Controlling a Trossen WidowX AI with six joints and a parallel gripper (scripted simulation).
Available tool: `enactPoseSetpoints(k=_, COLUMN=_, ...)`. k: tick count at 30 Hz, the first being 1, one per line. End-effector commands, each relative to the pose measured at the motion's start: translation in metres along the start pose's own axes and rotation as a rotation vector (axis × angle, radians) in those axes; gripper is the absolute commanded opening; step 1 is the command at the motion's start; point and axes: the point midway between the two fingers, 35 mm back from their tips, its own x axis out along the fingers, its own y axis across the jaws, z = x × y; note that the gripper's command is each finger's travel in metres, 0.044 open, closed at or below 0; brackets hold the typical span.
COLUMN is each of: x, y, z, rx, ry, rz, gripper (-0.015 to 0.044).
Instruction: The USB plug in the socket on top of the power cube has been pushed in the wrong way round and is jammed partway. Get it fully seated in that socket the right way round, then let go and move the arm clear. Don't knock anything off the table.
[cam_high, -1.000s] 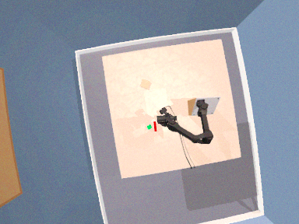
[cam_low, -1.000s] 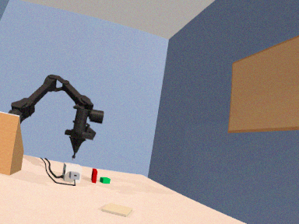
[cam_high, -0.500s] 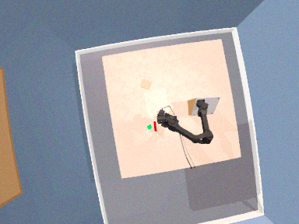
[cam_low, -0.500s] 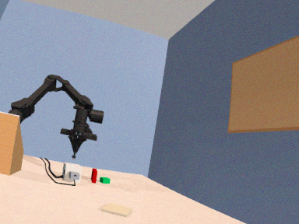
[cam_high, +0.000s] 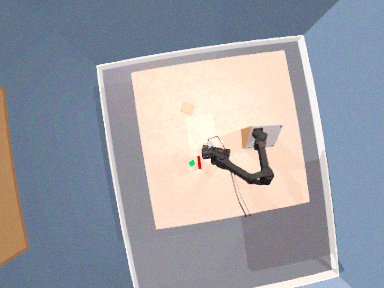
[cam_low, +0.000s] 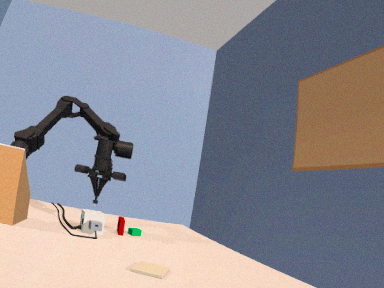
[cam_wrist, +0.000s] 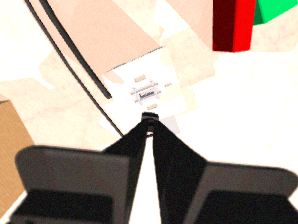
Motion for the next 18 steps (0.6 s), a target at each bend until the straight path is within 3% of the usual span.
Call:
enactPoseSetpoints(k=1, x=0.0004, y=0.0003, z=-0.0003, rx=-0.109, ry=0.001, rz=0.001, gripper=0.0000)
enactPoseSetpoints(k=18, x=0.0004, y=0.0003, z=-0.0004, rx=-0.515, ry=0.000, rz=0.001, gripper=0.0000)
